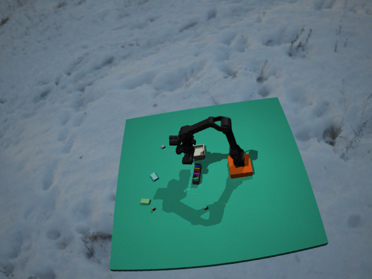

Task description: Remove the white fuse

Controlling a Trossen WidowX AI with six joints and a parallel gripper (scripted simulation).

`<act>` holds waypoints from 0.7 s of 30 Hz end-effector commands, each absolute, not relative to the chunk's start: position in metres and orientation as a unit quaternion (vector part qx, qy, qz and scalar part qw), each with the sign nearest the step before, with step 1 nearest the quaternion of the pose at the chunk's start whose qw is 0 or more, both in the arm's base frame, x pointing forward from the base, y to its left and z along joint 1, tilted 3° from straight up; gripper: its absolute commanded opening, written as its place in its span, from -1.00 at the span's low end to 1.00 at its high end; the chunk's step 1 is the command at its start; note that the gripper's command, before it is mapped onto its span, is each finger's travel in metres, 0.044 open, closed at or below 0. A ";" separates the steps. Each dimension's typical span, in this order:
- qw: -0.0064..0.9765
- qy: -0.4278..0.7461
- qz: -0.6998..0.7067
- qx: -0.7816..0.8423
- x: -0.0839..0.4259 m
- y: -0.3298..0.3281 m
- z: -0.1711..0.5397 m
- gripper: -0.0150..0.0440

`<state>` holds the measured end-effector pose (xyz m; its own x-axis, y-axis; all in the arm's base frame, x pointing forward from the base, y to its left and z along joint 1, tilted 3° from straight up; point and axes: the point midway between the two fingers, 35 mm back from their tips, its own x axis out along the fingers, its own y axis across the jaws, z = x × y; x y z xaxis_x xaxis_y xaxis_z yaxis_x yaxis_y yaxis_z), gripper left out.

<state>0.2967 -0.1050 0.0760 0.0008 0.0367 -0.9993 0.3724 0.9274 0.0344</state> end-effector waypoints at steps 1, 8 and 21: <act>0.692 0.697 -0.123 0.143 0.293 -0.128 0.076 -0.49; 0.691 0.698 -0.124 0.142 0.281 -0.167 0.074 -0.49; 0.690 0.699 -0.125 0.141 0.250 -0.227 0.072 -0.49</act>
<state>0.2549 -0.2179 0.0719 -0.0042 0.0263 -0.9996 0.3768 0.9260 0.0228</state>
